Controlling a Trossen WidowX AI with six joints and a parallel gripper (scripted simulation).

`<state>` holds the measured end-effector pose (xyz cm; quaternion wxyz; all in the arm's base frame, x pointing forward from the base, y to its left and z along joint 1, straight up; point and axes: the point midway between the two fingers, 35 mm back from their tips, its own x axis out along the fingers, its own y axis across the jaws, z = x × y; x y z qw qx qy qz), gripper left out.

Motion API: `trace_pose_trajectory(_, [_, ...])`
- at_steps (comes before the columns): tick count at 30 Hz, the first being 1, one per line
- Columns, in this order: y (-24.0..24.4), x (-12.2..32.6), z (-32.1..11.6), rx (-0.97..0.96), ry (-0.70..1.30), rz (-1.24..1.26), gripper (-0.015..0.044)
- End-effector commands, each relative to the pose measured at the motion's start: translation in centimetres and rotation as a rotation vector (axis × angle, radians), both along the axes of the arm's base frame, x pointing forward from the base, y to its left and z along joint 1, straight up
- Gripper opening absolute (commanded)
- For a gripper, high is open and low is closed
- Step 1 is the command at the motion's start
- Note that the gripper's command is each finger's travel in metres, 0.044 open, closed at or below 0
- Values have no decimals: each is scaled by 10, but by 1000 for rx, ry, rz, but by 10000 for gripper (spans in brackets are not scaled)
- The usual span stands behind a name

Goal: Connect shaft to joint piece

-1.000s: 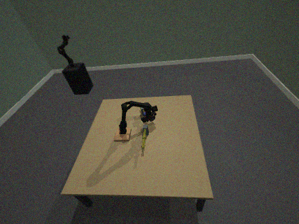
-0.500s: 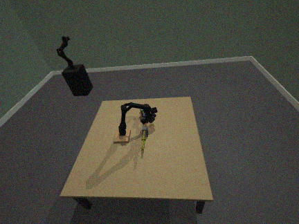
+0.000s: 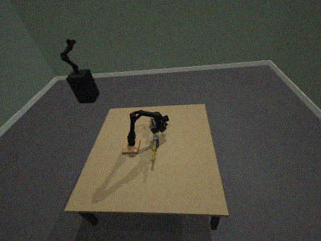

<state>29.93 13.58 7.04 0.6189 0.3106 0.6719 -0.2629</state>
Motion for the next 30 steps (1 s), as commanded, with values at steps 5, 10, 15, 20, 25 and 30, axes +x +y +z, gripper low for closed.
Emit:
trace_pose_trajectory(5, [0, 0, 0, 2, 2, -2, 182])
trace_pose_trajectory(10, [0, 0, 0, 0, 0, 0, 147])
trace_pose_trajectory(15, [0, 0, 0, 0, 0, 0, 68])
trace_pose_trajectory(20, [0, 0, 0, 0, 0, 0, 0])
trace_pose_trajectory(25, [-1, -1, 0, -2, -2, -27, 0])
trace_pose_trajectory(30, [-4, -5, 1, -13, -8, -133, 0])
